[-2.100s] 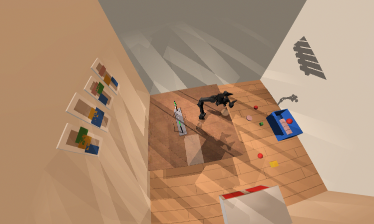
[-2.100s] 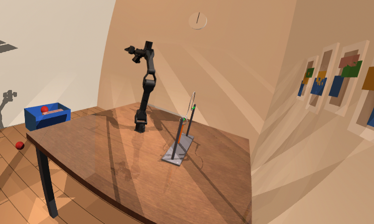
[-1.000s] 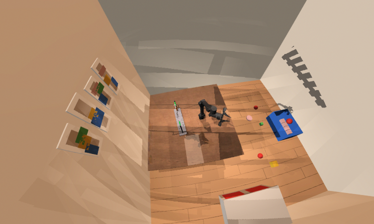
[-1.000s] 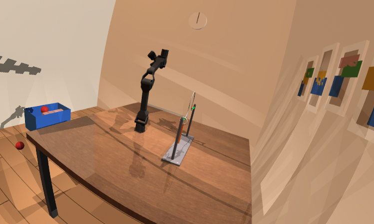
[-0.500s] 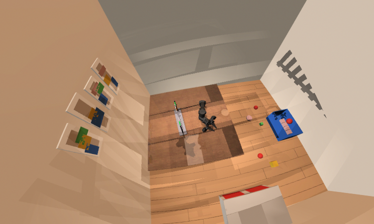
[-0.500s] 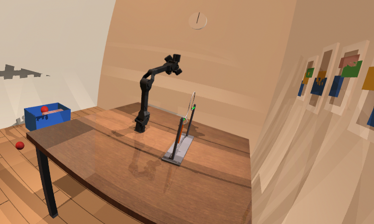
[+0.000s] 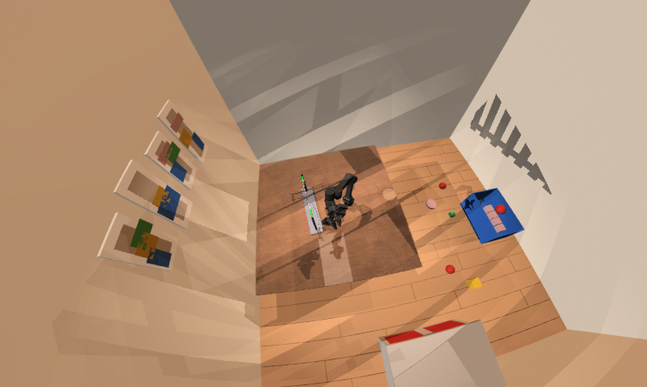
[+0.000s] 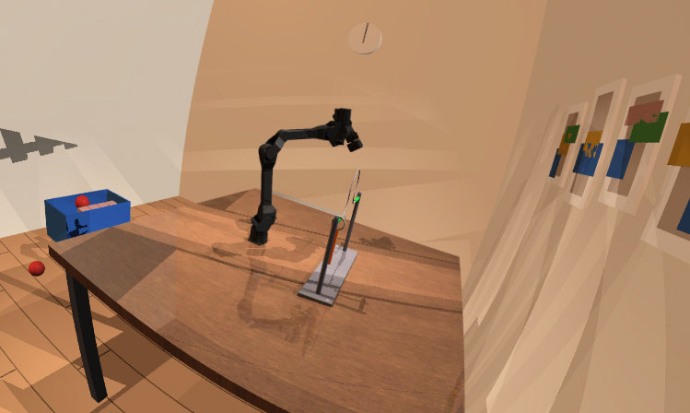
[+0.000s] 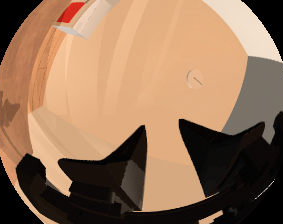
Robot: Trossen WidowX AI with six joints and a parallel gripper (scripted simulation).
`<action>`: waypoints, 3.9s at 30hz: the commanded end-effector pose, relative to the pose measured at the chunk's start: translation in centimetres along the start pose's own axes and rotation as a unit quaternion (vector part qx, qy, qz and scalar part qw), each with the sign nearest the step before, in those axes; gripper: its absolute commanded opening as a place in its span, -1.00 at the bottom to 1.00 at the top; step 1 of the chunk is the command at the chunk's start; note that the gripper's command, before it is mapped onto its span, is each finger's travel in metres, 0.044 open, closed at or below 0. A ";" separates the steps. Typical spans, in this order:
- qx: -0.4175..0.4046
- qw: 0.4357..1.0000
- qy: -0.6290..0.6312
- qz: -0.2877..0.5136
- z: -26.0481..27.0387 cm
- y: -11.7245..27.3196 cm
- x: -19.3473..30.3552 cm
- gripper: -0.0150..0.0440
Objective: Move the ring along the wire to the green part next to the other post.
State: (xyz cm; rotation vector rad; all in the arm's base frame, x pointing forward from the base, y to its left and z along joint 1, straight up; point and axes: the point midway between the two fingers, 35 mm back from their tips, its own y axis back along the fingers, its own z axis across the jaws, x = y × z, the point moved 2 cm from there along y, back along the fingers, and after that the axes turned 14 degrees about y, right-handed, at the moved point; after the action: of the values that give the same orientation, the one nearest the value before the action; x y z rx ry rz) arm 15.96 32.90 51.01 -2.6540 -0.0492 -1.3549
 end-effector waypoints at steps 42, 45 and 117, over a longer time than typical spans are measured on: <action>-0.314 0.778 -0.192 0.509 16.0 43.4 9.9 0.05; -0.309 0.748 -0.220 0.544 15.8 46.5 9.0 0.05; 0.055 0.317 -0.628 0.708 22.4 54.0 -22.5 0.05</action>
State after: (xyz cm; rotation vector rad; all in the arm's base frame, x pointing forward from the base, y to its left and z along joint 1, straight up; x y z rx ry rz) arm 25.89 -15.81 12.78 -1.4613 1.3970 1.2062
